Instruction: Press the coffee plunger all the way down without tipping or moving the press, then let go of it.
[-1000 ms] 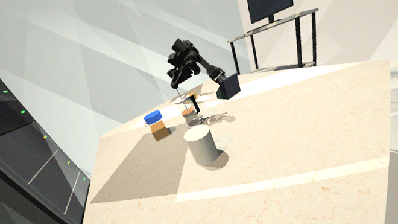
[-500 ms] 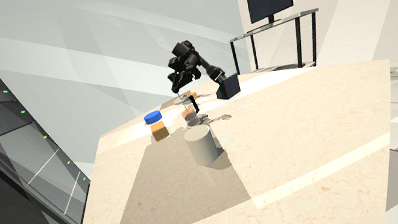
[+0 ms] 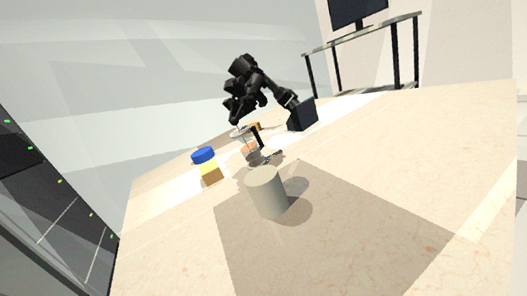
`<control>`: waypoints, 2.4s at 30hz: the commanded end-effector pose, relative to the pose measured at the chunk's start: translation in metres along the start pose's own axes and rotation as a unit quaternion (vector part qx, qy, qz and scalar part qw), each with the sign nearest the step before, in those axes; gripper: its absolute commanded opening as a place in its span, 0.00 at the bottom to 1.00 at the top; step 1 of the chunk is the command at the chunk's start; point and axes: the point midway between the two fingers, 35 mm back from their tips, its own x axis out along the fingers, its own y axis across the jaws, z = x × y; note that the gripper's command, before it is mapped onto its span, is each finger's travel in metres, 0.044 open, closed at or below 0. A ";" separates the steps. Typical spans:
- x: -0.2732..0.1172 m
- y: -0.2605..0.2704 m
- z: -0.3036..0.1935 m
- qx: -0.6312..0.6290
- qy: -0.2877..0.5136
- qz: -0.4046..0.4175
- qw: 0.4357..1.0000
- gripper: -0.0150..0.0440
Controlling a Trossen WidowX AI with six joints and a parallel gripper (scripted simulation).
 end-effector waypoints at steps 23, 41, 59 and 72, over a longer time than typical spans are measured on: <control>0.006 0.001 -0.010 -0.011 0.019 -0.006 1.000 0.47; 0.006 0.002 -0.009 -0.011 0.019 -0.006 1.000 0.47; 0.003 0.002 -0.004 -0.007 0.010 -0.003 1.000 0.65; -0.001 0.003 0.002 -0.007 0.011 -0.002 1.000 1.00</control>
